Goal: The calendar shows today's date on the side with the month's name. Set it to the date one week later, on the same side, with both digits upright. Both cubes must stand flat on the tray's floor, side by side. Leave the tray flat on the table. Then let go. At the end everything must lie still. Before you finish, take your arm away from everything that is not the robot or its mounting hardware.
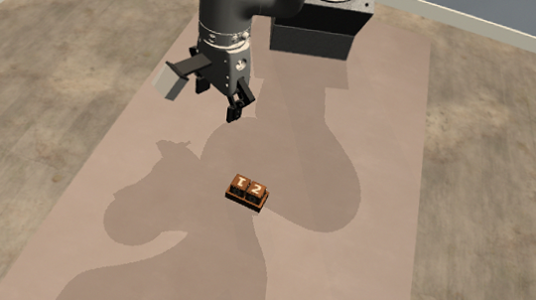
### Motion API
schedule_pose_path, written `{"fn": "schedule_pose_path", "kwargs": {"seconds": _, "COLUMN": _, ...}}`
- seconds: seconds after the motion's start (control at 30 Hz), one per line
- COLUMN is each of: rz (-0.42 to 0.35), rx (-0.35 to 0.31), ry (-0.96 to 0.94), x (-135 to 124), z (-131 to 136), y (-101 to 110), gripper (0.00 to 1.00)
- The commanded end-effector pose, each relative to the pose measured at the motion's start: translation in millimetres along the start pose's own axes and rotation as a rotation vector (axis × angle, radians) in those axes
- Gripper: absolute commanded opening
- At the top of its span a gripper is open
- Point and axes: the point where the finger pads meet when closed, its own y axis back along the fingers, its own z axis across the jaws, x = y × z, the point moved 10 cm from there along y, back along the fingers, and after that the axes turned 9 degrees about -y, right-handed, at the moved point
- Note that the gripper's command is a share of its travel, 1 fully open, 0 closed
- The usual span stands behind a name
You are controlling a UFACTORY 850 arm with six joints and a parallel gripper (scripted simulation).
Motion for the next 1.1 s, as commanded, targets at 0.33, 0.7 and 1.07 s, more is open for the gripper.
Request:
{"fn": "schedule_pose_path", "kwargs": {"seconds": 0.33, "rz": -0.002, "rx": 0.001, "ry": -0.001, "x": 0.6, "z": -0.3, "y": 16.6, "gripper": 1.0}}
{"fn": "schedule_pose_path", "kwargs": {"seconds": 0.7, "rz": -0.002, "rx": 0.001, "ry": -0.023, "x": 1.3, "z": -2.3, "y": 15.9, "gripper": 1.0}}
{"fn": "schedule_pose_path", "kwargs": {"seconds": 1.07, "rz": 0.0, "rx": -0.005, "ry": -0.37, "x": 11.1, "z": -35.9, "y": 4.8, "gripper": 1.0}}
